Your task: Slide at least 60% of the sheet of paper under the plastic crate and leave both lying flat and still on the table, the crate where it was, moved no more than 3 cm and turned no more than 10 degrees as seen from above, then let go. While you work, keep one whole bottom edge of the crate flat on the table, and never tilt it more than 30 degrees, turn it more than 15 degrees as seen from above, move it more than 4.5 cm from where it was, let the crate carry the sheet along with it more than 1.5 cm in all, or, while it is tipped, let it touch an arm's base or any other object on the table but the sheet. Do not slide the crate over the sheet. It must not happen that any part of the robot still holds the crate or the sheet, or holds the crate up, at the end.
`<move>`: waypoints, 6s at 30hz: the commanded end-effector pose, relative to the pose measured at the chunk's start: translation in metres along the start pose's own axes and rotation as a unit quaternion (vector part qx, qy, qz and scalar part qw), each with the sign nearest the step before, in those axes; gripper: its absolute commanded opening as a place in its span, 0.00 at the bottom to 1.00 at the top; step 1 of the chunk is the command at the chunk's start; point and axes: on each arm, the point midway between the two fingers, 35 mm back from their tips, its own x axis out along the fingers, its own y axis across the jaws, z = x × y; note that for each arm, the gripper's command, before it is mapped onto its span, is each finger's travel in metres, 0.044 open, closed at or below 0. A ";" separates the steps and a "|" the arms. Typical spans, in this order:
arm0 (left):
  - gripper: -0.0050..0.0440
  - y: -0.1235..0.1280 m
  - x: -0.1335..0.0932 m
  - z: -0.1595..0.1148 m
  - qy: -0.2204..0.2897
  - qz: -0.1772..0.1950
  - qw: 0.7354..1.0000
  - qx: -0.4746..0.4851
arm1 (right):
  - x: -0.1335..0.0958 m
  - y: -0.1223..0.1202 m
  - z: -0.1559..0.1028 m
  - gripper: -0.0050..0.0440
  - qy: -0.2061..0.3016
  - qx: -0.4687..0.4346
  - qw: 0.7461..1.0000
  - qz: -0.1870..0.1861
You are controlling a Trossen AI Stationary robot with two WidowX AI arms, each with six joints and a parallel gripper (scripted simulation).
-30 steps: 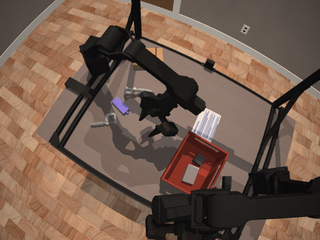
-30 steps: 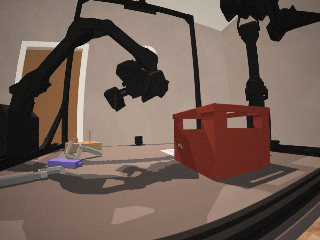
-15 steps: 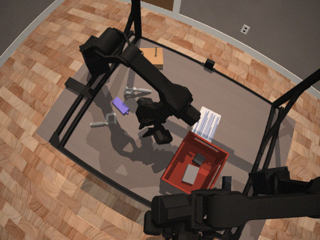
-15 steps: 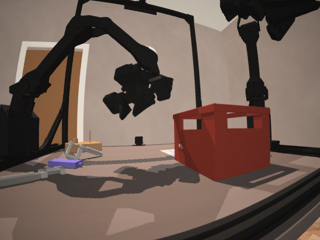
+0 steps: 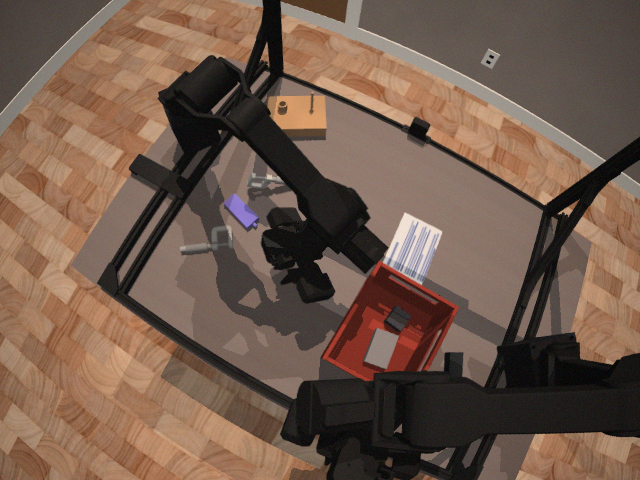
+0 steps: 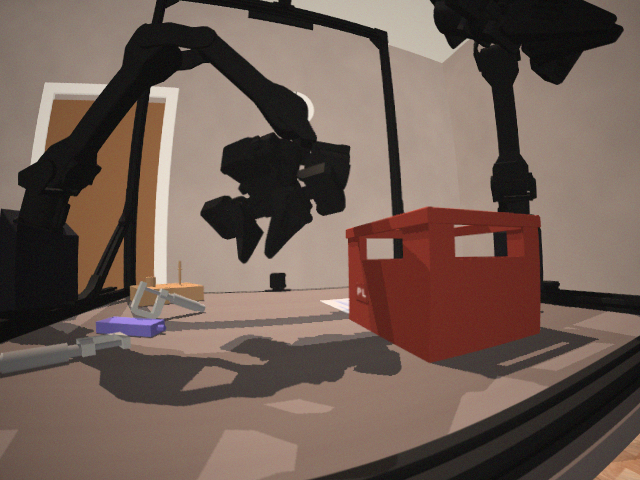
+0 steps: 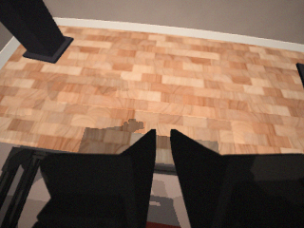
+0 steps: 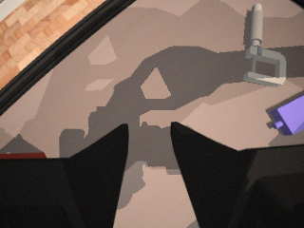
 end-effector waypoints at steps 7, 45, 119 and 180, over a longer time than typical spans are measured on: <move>0.22 -0.007 0.006 -0.018 0.028 -0.010 0.997 0.070 | 0.015 0.008 0.005 0.41 0.038 -0.002 0.999 0.005; 0.22 -0.029 0.015 -0.072 0.110 -0.081 0.943 0.304 | 0.064 0.051 0.037 0.41 0.141 -0.043 0.983 0.111; 0.22 -0.112 -0.128 -0.278 0.165 -0.305 0.786 0.513 | 0.078 0.063 0.028 0.41 0.226 -0.232 0.898 0.299; 0.22 -0.016 -0.178 -0.421 0.066 -0.232 0.324 0.915 | 0.011 0.068 -0.012 0.41 0.417 -0.044 0.762 0.494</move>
